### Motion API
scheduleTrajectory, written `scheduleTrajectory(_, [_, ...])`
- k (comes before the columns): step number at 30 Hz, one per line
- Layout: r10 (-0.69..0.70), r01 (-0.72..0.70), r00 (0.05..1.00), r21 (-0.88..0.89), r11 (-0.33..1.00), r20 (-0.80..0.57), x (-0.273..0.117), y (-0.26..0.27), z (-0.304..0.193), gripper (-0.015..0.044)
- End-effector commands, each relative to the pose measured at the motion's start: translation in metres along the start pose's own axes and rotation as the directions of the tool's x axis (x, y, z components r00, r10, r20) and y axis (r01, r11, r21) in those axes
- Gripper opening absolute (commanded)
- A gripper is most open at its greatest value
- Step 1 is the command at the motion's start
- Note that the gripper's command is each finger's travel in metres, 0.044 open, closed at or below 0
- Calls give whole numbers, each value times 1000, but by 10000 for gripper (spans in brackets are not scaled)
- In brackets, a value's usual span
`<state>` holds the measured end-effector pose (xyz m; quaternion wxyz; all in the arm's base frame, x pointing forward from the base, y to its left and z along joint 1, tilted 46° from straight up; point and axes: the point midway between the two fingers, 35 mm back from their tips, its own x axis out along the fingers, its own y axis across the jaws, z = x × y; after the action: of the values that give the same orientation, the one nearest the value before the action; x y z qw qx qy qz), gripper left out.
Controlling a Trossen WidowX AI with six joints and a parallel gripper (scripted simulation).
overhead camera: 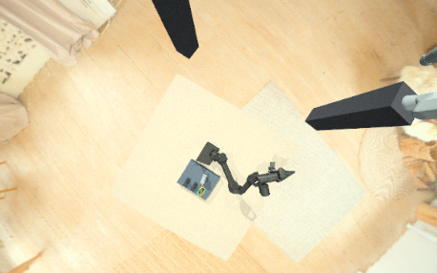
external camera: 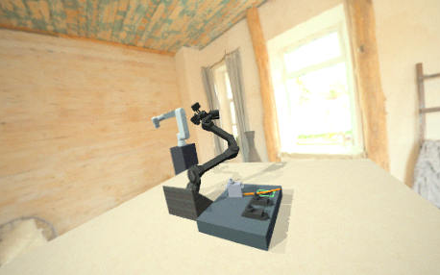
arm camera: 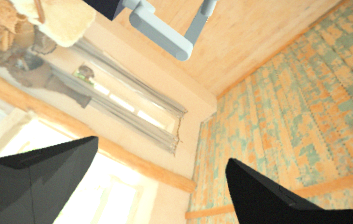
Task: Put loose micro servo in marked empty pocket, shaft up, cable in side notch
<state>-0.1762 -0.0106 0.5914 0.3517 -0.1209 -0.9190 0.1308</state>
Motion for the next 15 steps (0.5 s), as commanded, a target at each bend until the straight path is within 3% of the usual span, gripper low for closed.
scheduleTrajectory(1, [-4,4,1000,-3,1000,2,0,-1,1,374])
scheduleTrajectory(15, [-196,206,977,-146,968,84,-10,-50,24,6])
